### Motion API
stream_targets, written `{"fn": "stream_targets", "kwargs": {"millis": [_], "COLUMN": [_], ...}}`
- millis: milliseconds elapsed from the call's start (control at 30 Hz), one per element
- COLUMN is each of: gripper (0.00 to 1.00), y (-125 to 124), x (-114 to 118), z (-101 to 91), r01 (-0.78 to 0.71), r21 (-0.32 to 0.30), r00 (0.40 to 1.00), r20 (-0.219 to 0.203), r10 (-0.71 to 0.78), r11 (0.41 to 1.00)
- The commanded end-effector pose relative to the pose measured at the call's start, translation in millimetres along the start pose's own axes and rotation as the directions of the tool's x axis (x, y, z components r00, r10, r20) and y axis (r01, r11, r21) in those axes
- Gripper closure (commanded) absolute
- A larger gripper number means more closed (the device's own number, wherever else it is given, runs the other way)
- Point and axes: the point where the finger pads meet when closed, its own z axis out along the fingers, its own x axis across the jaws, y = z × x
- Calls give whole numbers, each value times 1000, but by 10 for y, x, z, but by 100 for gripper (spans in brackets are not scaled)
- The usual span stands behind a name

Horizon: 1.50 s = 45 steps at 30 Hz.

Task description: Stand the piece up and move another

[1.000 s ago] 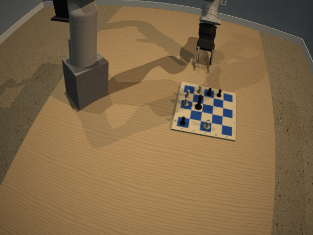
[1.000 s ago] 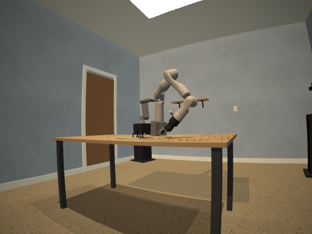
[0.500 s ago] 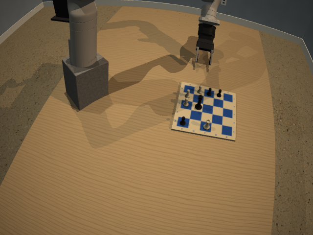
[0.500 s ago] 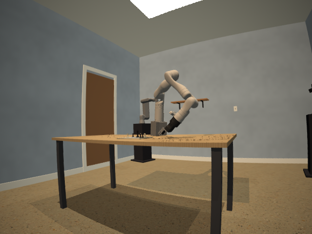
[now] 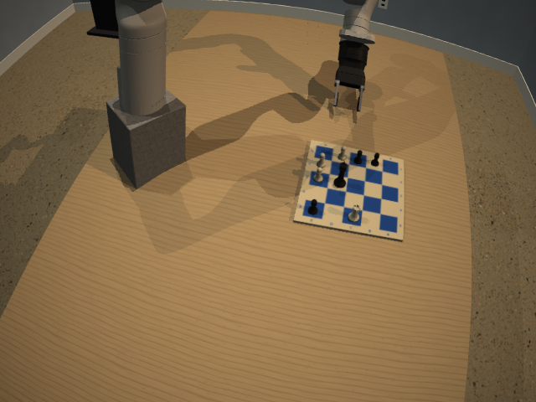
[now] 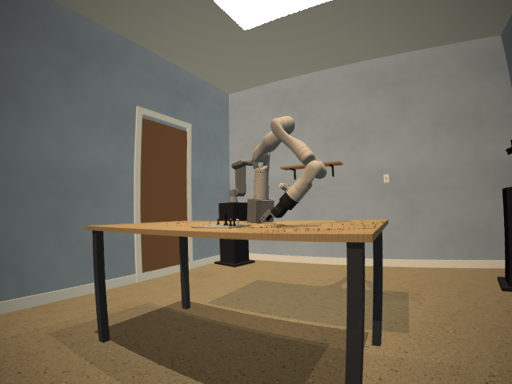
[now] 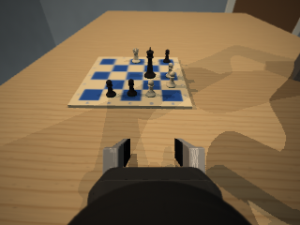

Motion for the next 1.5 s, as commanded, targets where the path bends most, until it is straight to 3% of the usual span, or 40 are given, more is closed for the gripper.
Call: {"fn": "stream_targets", "kwargs": {"millis": [0,1467], "gripper": [0,0], "y": [13,41], "x": [4,23], "z": [-6,-5], "r01": [-1,-10], "r21": [2,12], "r00": [1000,1000], "r20": [1,0], "r10": [1,10], "r11": [1000,1000]}}
